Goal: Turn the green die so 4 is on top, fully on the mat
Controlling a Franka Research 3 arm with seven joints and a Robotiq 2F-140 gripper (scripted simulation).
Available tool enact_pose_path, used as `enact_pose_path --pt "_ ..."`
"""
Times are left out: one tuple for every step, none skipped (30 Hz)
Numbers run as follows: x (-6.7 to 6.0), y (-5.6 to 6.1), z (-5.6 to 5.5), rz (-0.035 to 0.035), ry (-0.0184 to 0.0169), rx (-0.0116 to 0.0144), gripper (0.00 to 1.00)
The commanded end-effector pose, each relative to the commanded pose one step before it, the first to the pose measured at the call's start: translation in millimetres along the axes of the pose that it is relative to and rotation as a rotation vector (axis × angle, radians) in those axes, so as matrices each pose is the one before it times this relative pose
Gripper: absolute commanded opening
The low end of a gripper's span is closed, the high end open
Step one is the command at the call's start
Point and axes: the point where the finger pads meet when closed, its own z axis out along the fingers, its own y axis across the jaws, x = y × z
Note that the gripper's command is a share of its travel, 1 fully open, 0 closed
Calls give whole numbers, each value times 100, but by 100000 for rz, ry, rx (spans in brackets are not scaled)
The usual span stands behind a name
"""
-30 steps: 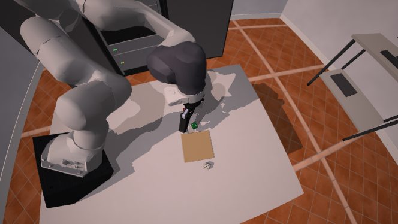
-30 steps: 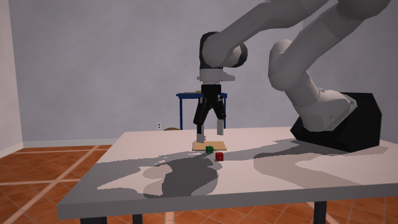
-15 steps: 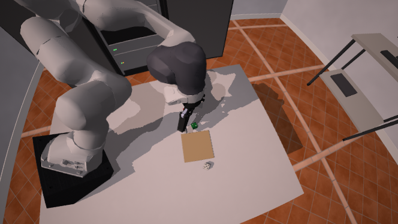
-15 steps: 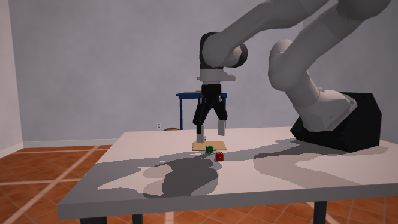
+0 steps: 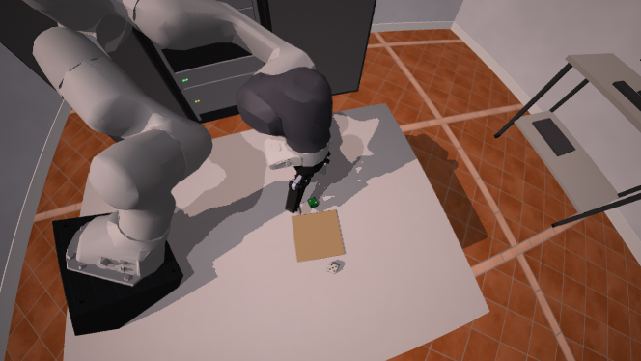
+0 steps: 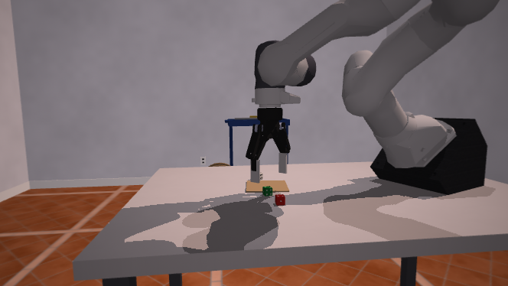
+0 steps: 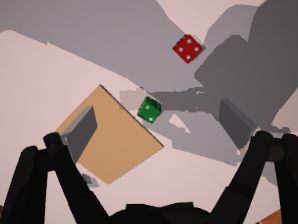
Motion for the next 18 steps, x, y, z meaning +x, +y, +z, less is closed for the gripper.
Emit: enact_pose_path --pt "120 -9 37 925 318 -167 100" --pt "0 0 0 0 0 0 100" --pt "0 0 0 0 0 0 100" --pt "0 0 0 0 0 0 100" --pt "0 0 0 0 0 0 100" --pt "0 0 0 0 0 0 100" --pt "0 0 0 0 0 0 100" --pt "0 0 0 0 0 0 100" --pt "0 0 0 0 0 0 100" --pt "0 0 0 0 0 0 100" --pt "7 4 0 0 0 0 100" --pt "44 28 0 -1 1 -1 100" --pt "109 70 0 -1 1 -1 100" --pt "192 122 0 1 -1 1 100" --pt "193 125 -4 2 -1 -7 100" --pt "218 138 1 0 0 2 100" --pt "286 183 -2 1 0 -4 100" --pt "347 220 1 0 0 1 100"
